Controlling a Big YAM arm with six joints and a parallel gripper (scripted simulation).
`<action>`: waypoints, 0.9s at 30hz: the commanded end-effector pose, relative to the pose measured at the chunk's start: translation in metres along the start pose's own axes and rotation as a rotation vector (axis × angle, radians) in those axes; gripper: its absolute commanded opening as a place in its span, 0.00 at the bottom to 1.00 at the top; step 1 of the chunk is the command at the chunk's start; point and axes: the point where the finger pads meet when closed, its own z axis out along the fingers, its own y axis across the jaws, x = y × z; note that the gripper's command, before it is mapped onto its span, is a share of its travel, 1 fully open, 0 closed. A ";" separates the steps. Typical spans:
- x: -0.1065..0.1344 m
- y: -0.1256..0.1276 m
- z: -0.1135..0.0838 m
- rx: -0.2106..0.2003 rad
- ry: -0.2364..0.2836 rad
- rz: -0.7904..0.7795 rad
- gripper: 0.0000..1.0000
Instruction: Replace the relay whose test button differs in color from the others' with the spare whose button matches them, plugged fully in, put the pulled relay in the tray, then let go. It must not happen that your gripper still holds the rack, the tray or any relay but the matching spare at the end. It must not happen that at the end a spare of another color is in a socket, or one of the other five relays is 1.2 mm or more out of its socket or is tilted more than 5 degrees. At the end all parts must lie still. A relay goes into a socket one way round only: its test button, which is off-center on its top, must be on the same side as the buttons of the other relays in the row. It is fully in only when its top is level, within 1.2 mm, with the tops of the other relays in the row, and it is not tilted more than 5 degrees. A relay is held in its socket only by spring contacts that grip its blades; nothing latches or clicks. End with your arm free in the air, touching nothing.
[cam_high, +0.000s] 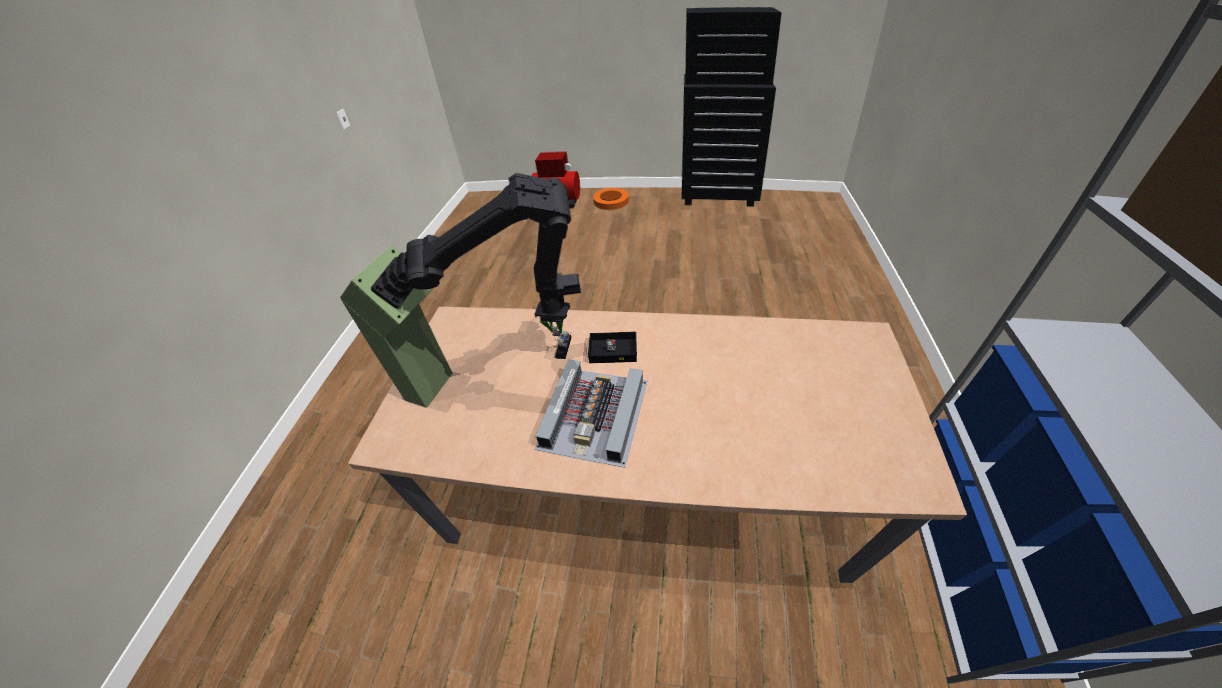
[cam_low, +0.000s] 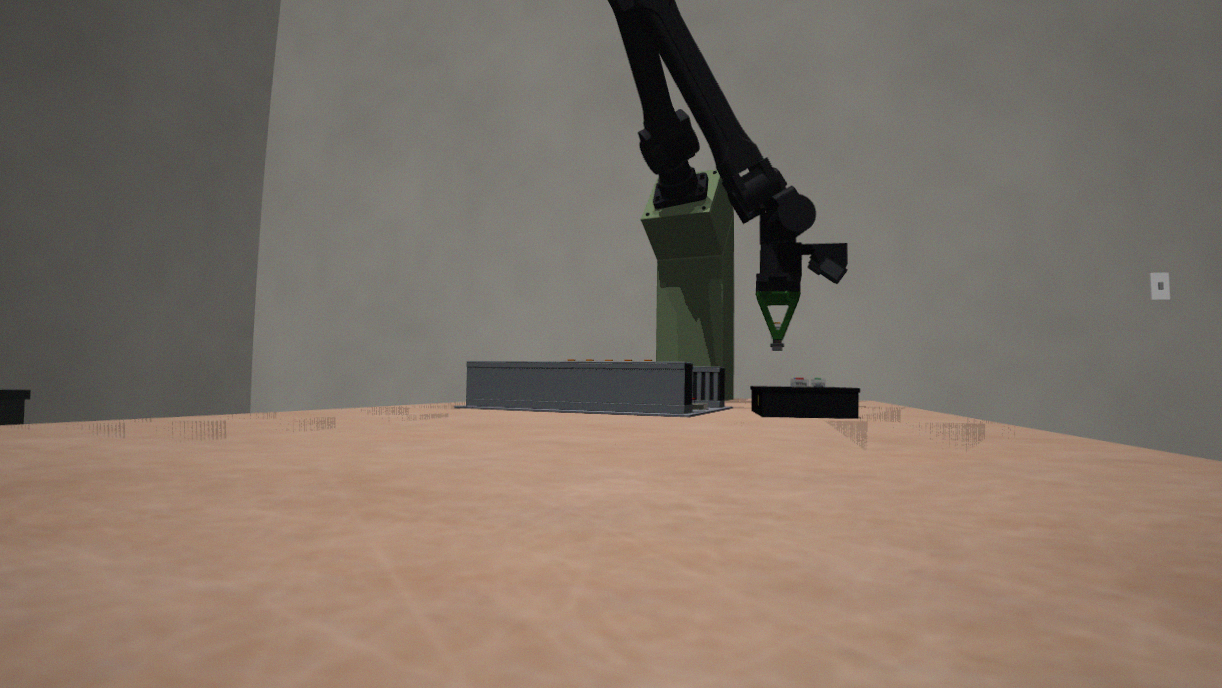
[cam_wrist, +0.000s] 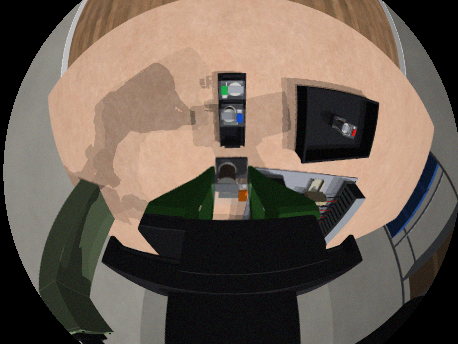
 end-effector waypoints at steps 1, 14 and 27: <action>-0.011 -0.005 -0.012 0.020 -0.024 -0.006 0.00; -0.011 -0.005 -0.012 0.020 -0.024 -0.006 0.00; 0.006 -0.018 -0.008 0.016 -0.010 -0.001 0.00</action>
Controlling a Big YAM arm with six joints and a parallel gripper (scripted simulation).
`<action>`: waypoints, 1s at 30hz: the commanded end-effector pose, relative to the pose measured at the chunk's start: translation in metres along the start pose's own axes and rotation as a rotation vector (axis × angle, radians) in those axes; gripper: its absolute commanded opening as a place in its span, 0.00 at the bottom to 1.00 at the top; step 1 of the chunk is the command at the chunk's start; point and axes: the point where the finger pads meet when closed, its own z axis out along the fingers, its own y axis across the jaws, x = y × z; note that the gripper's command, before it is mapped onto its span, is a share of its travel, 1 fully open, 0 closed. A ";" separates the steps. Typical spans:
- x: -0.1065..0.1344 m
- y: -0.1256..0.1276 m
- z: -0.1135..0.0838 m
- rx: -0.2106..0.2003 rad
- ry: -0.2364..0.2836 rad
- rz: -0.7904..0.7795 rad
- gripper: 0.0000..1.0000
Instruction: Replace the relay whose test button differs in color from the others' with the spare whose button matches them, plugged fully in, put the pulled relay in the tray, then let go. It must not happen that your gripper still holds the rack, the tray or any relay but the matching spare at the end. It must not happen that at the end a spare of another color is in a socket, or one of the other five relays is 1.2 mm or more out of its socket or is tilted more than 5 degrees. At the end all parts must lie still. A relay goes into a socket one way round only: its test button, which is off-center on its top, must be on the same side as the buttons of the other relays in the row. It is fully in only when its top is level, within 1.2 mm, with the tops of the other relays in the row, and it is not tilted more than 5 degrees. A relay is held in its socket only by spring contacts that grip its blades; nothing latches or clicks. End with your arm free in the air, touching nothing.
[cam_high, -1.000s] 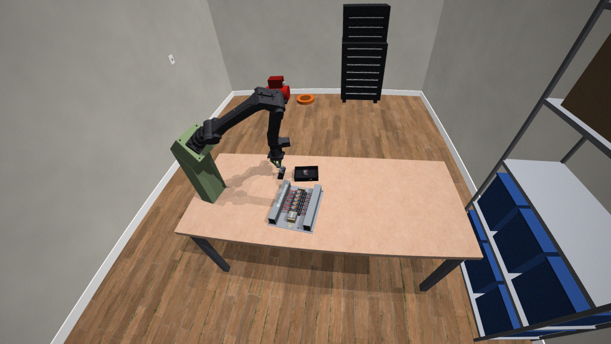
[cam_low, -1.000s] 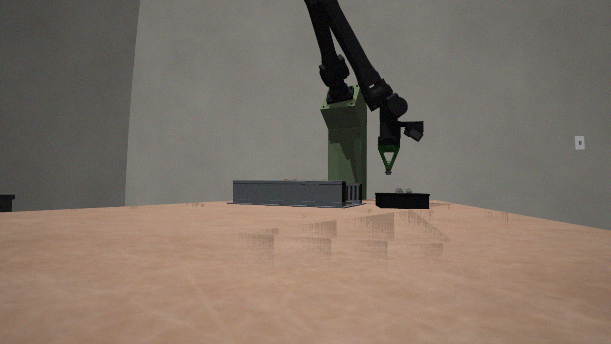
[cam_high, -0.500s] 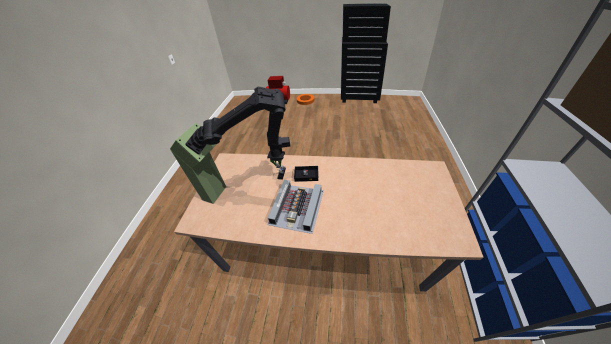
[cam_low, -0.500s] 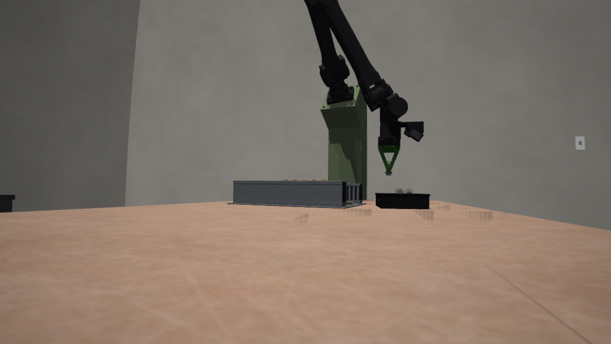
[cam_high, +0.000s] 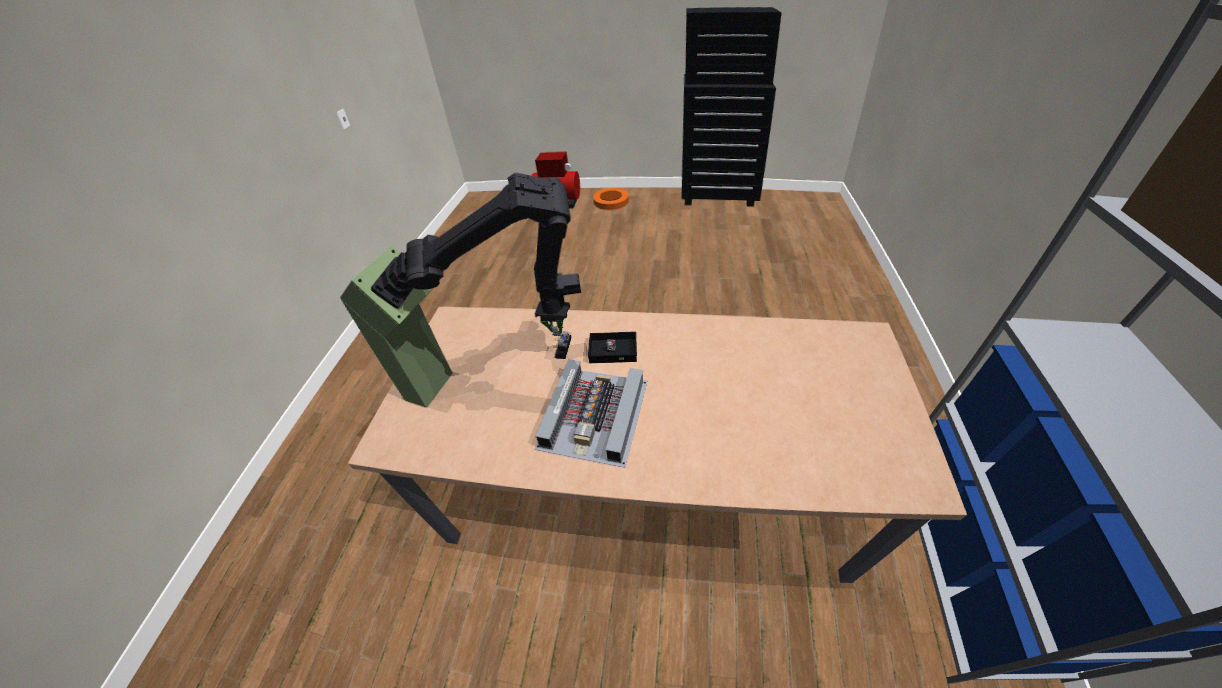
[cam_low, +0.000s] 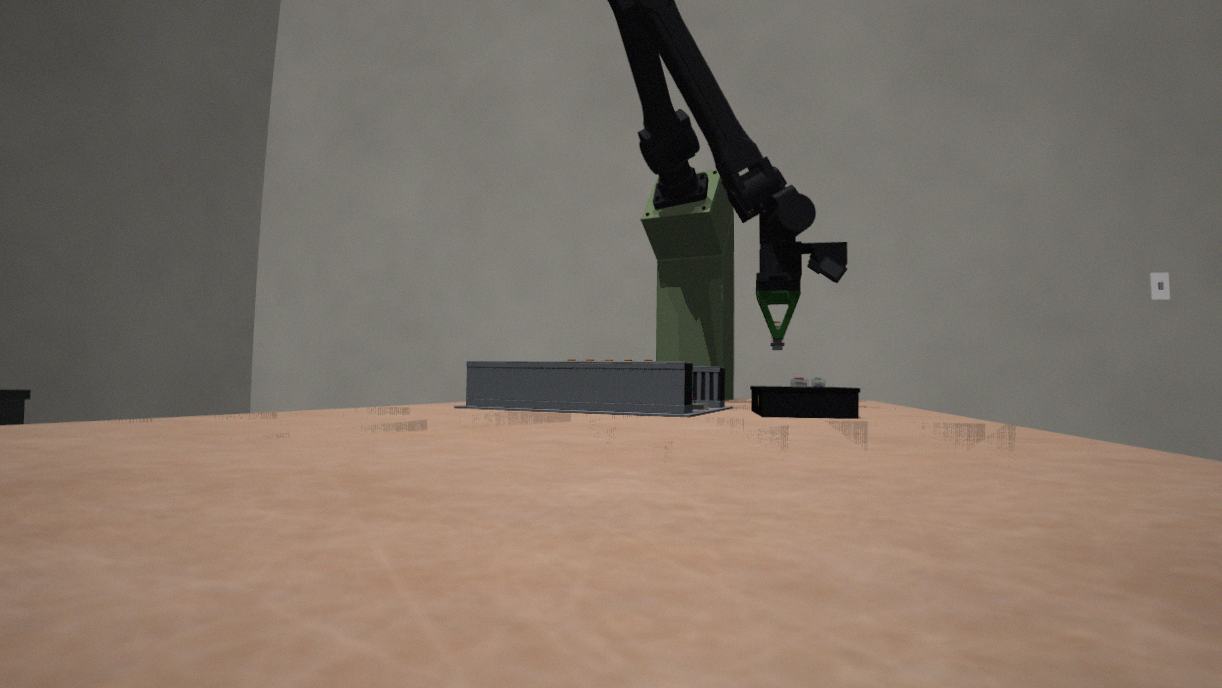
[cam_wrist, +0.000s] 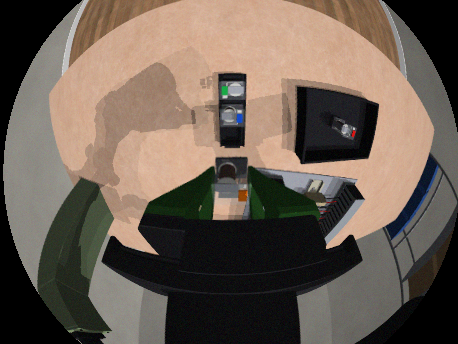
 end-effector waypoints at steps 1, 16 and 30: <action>0.008 -0.020 -0.007 0.020 -0.004 0.008 0.00; 0.050 -0.065 -0.009 0.022 0.001 0.011 0.00; 0.100 -0.123 -0.015 0.026 0.002 0.011 0.00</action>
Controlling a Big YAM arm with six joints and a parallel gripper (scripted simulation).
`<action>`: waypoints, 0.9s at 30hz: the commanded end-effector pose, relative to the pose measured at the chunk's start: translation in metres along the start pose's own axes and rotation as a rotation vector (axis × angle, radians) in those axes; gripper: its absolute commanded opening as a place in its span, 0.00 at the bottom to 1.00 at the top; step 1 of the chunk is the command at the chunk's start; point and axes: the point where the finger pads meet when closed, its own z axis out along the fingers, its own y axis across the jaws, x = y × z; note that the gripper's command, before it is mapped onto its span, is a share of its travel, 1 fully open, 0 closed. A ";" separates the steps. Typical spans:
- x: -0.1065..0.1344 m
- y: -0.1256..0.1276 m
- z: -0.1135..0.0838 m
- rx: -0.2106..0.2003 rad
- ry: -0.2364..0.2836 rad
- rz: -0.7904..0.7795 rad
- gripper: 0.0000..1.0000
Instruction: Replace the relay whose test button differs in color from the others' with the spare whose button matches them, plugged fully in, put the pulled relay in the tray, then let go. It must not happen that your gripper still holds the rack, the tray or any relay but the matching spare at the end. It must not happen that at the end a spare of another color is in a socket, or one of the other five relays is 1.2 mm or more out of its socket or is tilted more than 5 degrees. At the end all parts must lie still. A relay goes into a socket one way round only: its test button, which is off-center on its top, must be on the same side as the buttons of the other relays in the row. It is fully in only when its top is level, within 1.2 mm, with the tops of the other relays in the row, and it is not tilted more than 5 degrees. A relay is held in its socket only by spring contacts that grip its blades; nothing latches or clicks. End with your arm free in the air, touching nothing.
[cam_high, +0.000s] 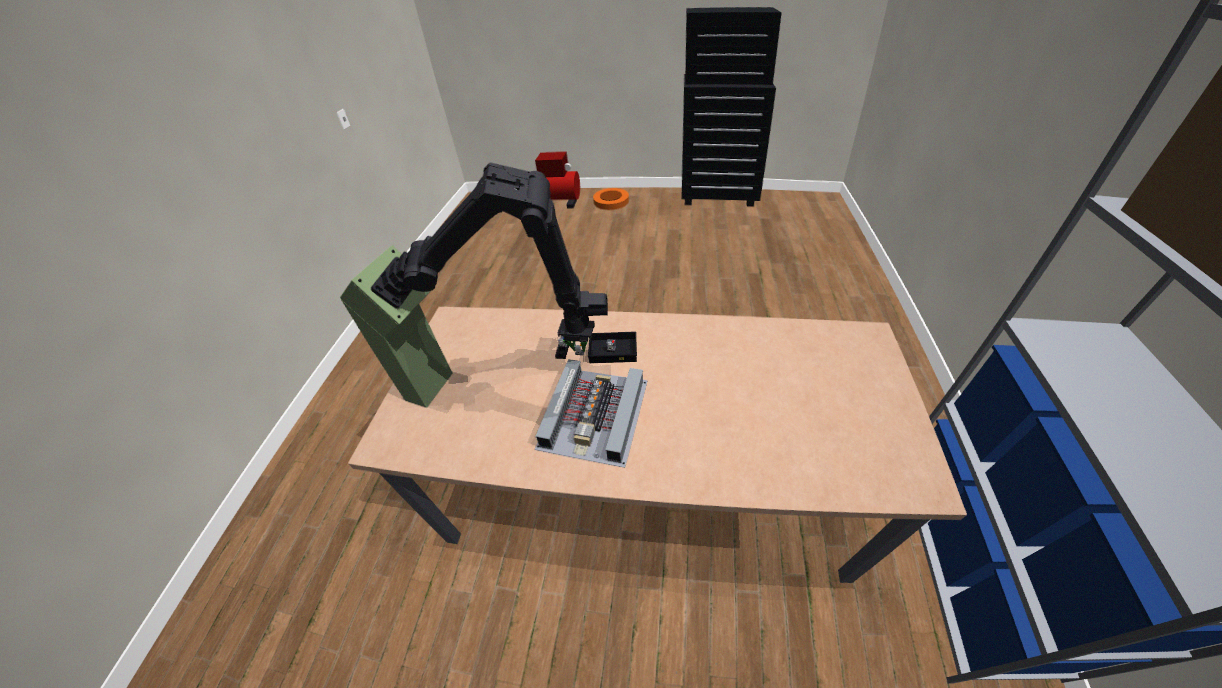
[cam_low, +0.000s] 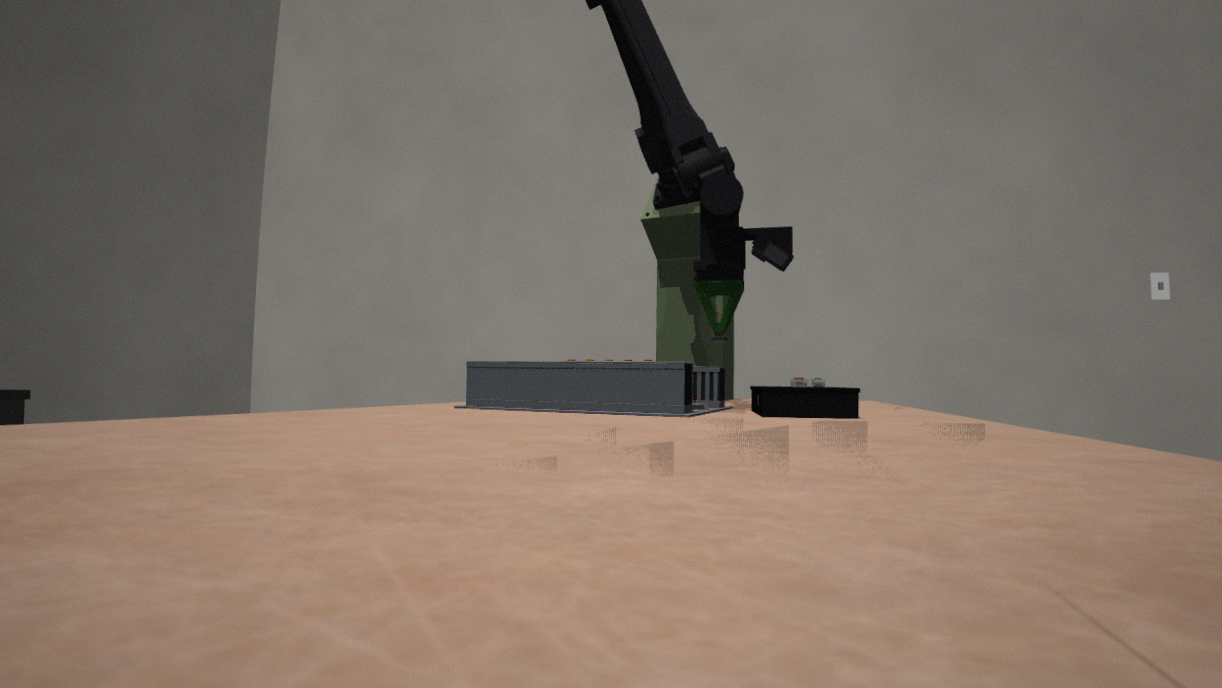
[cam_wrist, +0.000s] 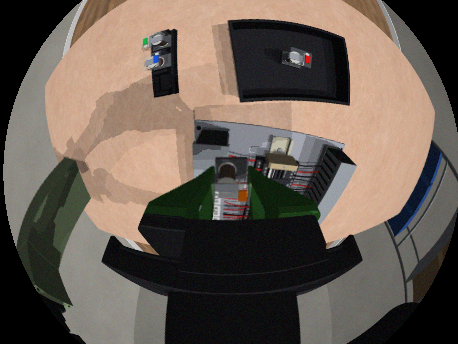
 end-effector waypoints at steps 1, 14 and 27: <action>0.020 -0.034 -0.012 0.036 0.006 -0.001 0.00; 0.053 -0.076 -0.018 0.043 0.005 -0.002 0.00; 0.060 -0.090 -0.021 0.049 0.000 -0.003 0.00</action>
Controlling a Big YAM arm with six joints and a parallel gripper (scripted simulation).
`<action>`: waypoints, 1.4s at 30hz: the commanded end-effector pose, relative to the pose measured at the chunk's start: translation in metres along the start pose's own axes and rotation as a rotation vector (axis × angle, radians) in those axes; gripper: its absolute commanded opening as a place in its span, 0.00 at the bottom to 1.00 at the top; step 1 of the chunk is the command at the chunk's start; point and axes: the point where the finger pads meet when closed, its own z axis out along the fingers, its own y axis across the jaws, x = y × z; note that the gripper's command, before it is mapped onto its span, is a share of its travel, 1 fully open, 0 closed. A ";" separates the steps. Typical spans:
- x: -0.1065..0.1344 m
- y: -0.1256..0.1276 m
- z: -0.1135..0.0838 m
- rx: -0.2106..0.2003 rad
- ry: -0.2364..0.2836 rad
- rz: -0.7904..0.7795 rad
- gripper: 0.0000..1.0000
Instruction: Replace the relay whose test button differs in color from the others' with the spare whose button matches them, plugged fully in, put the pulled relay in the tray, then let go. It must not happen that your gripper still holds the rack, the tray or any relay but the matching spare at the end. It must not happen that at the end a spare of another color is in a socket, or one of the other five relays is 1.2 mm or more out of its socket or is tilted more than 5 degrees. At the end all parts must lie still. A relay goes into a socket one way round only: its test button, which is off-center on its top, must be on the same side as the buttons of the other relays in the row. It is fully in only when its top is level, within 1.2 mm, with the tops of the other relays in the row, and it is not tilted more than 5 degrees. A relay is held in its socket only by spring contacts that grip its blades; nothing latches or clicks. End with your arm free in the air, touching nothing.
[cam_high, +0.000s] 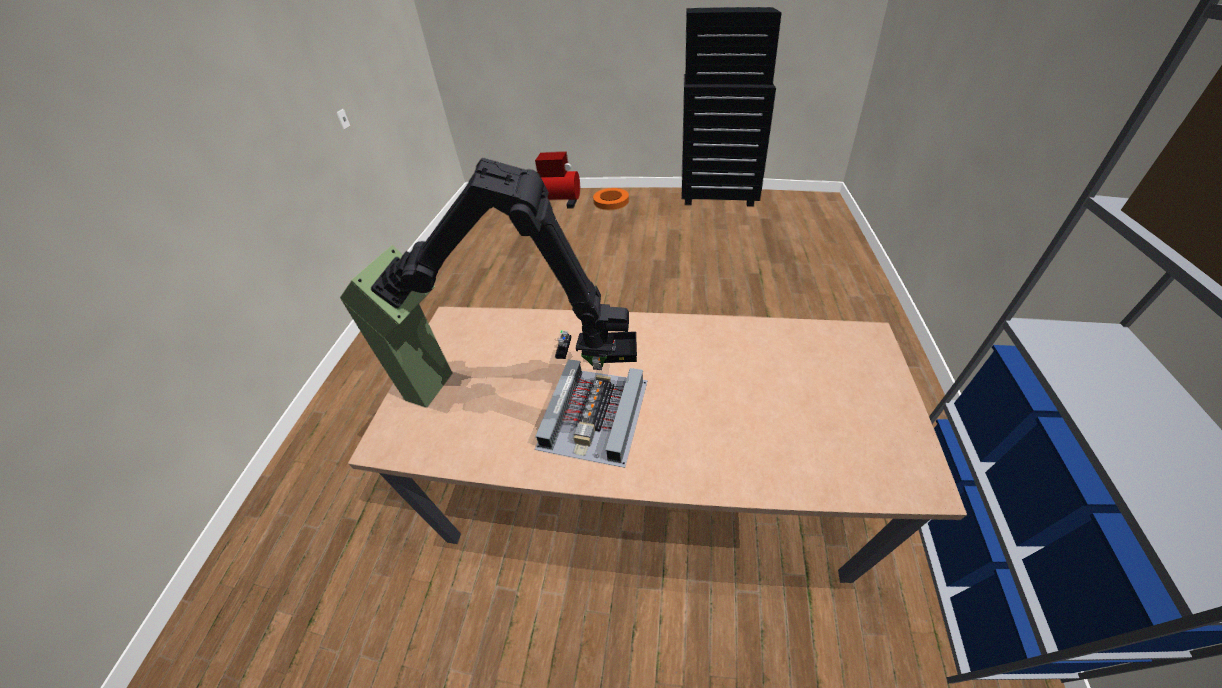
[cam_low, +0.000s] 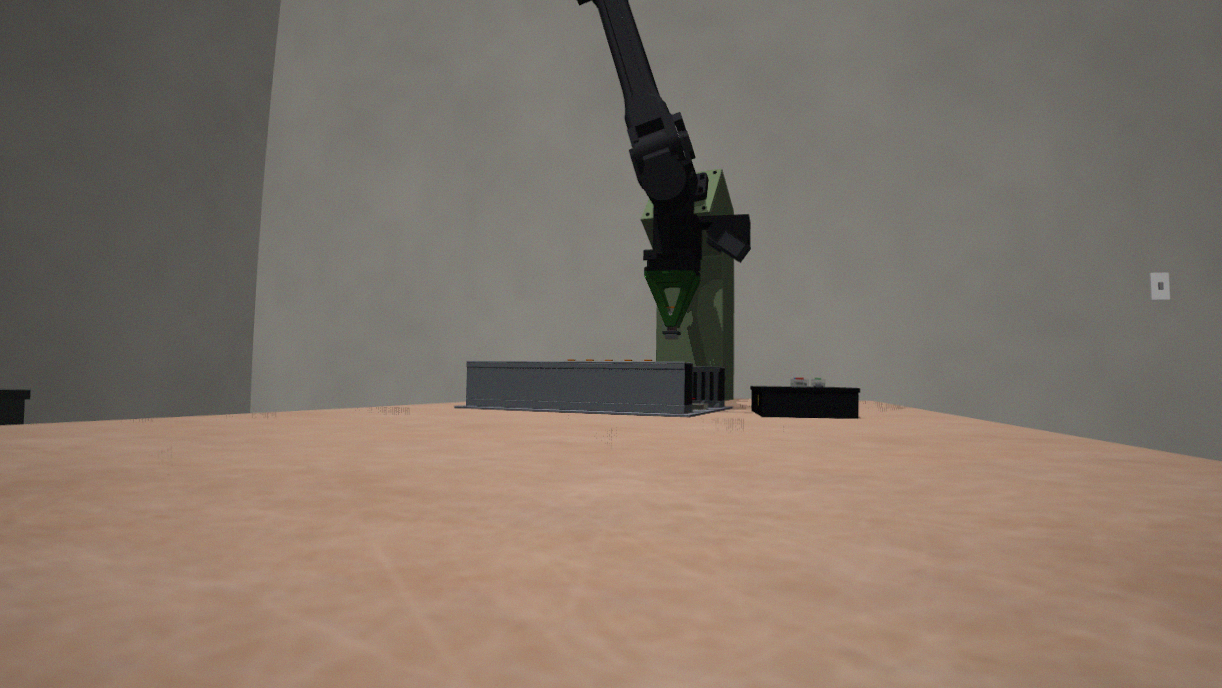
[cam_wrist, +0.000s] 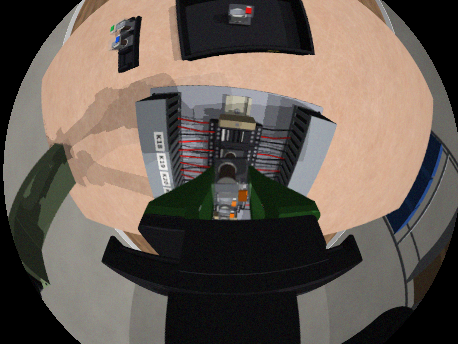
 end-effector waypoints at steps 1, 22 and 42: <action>0.001 -0.023 -0.016 0.044 -0.011 0.003 0.00; -0.006 -0.022 -0.018 0.049 -0.021 0.005 0.00; -0.006 -0.023 -0.018 0.049 -0.021 0.004 0.00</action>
